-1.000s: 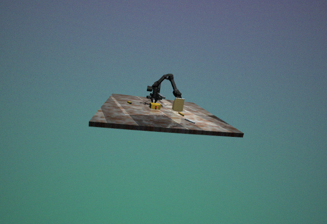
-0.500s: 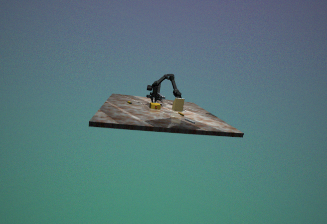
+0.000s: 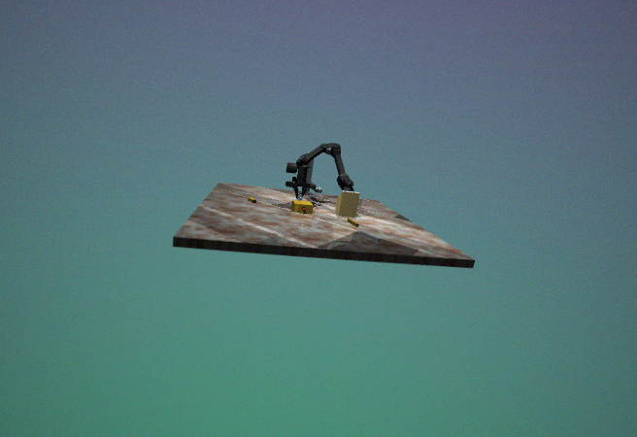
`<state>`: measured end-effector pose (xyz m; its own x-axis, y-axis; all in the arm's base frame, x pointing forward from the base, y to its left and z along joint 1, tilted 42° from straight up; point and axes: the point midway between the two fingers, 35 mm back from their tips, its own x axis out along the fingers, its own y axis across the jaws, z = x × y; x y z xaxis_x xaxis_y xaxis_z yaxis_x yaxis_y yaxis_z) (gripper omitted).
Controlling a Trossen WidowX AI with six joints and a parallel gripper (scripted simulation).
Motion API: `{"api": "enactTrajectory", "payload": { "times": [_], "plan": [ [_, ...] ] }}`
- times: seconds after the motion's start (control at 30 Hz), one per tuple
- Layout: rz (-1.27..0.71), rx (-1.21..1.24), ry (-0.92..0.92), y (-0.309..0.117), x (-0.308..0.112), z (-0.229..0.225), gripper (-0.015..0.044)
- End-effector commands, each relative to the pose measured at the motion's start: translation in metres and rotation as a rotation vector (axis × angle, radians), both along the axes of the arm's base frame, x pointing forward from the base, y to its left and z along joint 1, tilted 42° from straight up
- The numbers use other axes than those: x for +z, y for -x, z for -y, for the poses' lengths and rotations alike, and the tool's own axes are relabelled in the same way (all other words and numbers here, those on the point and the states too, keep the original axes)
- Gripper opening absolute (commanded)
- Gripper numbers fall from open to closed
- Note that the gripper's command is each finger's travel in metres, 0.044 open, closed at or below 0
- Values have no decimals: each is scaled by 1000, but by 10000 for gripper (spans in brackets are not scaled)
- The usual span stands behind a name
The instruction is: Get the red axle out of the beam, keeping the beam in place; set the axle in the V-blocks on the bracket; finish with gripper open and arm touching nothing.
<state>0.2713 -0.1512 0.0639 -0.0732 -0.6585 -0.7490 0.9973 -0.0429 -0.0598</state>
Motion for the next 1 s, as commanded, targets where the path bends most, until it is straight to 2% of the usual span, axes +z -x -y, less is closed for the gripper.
{"api": "enactTrajectory", "payload": {
  "times": [0.0, 0.7, 0.97],
  "plan": [
    [5, -2, 3, -2, 6, -4, 0],
    [5, -2, 5, -4, 27, -28, 0],
    [6, -2, 4, -27, 24, -30, 0]
  ]
}}
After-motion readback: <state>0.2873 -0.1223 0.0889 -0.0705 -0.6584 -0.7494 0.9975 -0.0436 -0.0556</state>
